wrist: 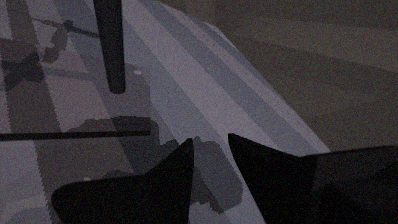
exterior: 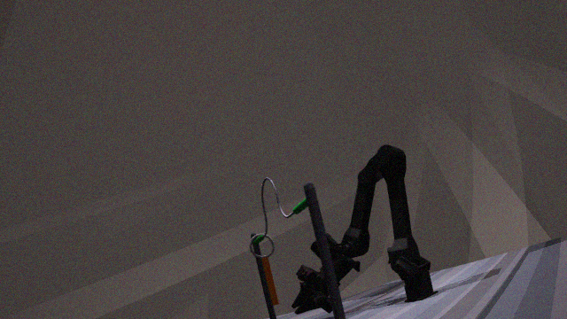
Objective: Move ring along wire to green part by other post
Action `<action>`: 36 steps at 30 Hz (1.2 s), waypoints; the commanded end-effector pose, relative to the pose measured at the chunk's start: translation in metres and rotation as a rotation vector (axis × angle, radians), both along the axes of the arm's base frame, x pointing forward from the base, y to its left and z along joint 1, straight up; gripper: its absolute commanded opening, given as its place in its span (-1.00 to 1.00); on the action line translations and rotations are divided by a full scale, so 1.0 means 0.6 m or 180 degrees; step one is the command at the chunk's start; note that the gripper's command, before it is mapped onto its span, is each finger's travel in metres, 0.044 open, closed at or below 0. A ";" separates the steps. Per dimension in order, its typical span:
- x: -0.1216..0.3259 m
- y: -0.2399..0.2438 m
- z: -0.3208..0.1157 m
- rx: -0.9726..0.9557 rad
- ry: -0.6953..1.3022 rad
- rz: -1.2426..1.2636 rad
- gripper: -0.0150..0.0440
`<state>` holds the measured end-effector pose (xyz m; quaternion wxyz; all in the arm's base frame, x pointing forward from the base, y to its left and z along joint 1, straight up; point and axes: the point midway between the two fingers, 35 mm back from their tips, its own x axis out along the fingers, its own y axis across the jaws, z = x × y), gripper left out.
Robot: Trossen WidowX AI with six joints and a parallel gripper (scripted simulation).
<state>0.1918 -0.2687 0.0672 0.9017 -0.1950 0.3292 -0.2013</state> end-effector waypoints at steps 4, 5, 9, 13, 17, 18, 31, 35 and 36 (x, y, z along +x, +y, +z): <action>0.010 0.094 0.001 0.0642 -0.1049 0.0413 0.05; 0.009 0.110 0.004 0.0743 -0.1177 0.0490 0.05; 0.003 0.173 0.014 0.1123 -0.1575 0.0798 0.05; 0.000 0.197 0.018 0.1265 -0.1692 0.0918 0.05; 0.002 0.200 0.018 0.1278 -0.1685 0.0921 0.05; 0.004 0.204 0.018 0.1293 -0.1676 0.0923 0.05; 0.071 0.198 0.072 0.1267 -0.1676 0.0922 0.05; 0.088 0.200 0.090 0.1260 -0.1707 0.0923 0.05; 0.088 0.200 0.090 0.1260 -0.1707 0.0923 0.05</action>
